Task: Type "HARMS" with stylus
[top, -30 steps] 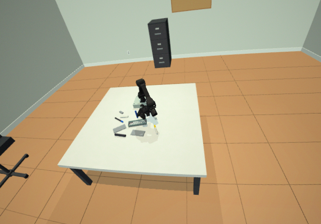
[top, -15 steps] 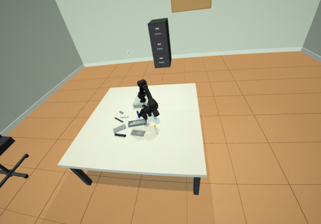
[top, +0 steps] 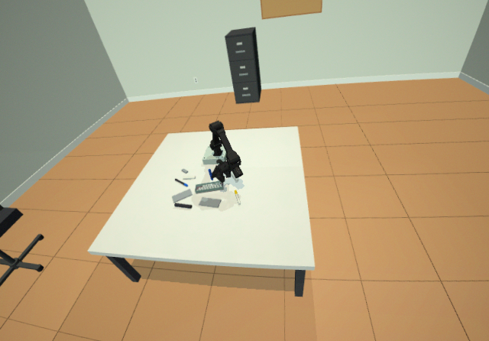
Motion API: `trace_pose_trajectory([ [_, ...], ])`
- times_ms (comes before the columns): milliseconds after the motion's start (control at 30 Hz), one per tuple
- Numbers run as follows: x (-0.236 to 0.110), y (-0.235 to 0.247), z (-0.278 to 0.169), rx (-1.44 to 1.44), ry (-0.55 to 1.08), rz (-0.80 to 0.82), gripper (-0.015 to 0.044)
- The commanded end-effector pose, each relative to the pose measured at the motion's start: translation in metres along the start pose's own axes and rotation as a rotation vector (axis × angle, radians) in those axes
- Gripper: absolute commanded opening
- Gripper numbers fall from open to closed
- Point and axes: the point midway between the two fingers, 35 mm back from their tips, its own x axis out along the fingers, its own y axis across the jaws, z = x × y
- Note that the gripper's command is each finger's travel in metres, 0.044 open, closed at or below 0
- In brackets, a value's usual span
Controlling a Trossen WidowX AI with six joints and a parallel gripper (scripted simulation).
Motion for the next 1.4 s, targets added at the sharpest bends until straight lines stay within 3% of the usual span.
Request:
trace_pose_trajectory([
  [0,0.0,0.0,0.002,0.004,-0.004,0.003,0.0081],
  [1367,0.008,0.0,0.018,0.004,-0.004,0.003,0.0081],
])
